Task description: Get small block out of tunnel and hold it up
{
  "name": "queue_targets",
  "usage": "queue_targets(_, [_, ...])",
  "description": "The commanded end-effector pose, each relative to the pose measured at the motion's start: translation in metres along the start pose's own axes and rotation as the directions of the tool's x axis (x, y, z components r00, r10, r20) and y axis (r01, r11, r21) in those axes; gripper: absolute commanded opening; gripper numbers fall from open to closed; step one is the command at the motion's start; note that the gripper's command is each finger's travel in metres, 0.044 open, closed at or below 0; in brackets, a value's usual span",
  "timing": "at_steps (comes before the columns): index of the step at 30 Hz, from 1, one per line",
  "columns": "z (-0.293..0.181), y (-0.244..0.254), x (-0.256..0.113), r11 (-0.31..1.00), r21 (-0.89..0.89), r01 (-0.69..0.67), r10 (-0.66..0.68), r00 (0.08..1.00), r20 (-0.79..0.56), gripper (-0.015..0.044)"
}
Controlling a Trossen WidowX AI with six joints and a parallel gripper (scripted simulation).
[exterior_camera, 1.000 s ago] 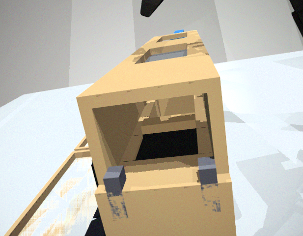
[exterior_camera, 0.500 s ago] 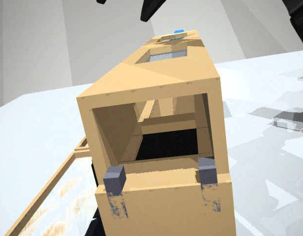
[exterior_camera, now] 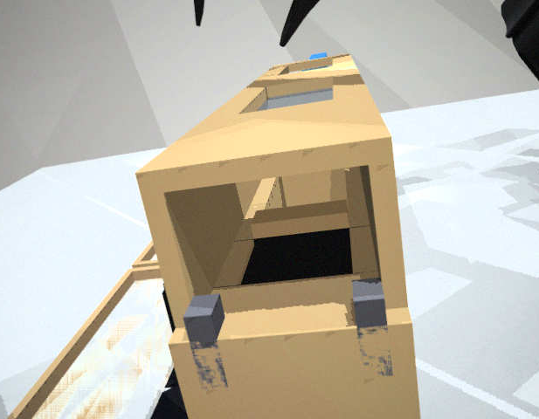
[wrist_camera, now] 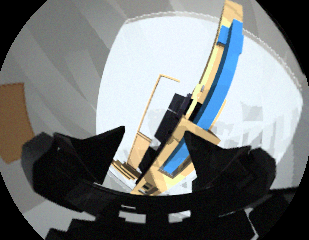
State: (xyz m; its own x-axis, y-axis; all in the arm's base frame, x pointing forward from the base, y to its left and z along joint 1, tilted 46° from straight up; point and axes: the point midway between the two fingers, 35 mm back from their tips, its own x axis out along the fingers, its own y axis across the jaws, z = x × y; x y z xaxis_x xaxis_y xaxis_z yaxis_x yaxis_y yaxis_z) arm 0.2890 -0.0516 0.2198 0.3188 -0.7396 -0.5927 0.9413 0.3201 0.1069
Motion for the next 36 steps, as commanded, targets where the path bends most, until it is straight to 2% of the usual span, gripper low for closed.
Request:
queue_targets(1, [0.033,-0.020,0.001,0.991,0.130,0.034,-0.040,0.999,0.038,0.0440])
queue_targets(6, [0.045,-0.076,0.014,0.945,0.256,0.203,-0.227,0.971,0.068,0.0440])
queue_targets(8, [0.047,-0.084,0.015,0.934,0.275,0.226,-0.255,0.964,0.073,0.0440])
queue_targets(35, [0.042,-0.098,0.048,0.934,0.276,0.226,-0.254,0.964,0.073,0.0440])
queue_targets(36, [0.043,-0.096,0.045,0.933,0.277,0.229,-0.259,0.963,0.077,0.0414])
